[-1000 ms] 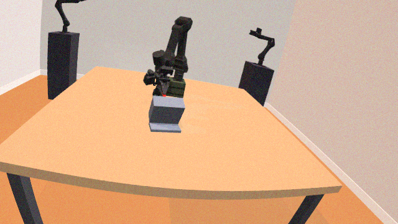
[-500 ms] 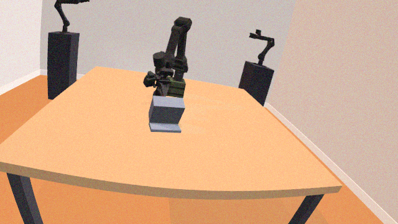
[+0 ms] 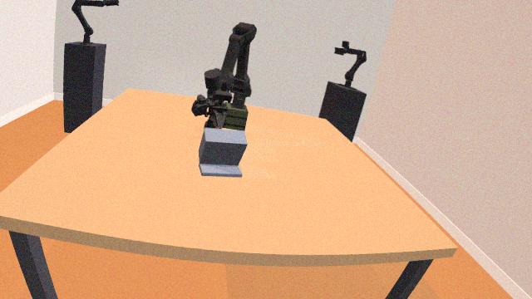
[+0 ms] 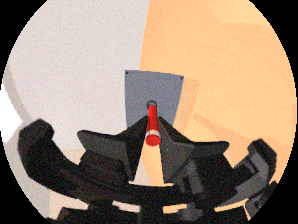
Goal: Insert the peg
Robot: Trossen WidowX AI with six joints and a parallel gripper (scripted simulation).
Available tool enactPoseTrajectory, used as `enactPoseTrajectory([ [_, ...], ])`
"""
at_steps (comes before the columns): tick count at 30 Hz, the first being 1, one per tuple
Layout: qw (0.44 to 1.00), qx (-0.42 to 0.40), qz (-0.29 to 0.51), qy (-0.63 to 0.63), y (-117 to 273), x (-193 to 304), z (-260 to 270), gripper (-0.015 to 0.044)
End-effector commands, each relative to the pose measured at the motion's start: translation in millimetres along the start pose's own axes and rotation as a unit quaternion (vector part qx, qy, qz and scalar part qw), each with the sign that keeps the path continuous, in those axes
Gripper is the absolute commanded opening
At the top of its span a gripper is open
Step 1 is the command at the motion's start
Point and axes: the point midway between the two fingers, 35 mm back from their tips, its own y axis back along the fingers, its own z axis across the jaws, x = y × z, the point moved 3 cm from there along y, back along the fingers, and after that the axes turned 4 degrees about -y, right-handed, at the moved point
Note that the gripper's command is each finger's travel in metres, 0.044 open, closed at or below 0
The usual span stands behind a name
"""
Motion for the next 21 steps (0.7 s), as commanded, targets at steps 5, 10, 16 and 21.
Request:
enactPoseTrajectory([
  [5, 1.0, 0.001, 0.001, 0.0, 0.3, -1.0, 1.7, 0.0],
  [10, 1.0, 0.001, 0.001, 0.0, 0.3, -1.8, 3.5, 0.0],
  [16, 1.0, 0.001, 0.001, 0.0, 0.3, -2.4, 5.3, 0.0],
  [21, 1.0, 0.001, 0.001, 0.0, -1.0, -2.5, 5.7, 0.0],
])
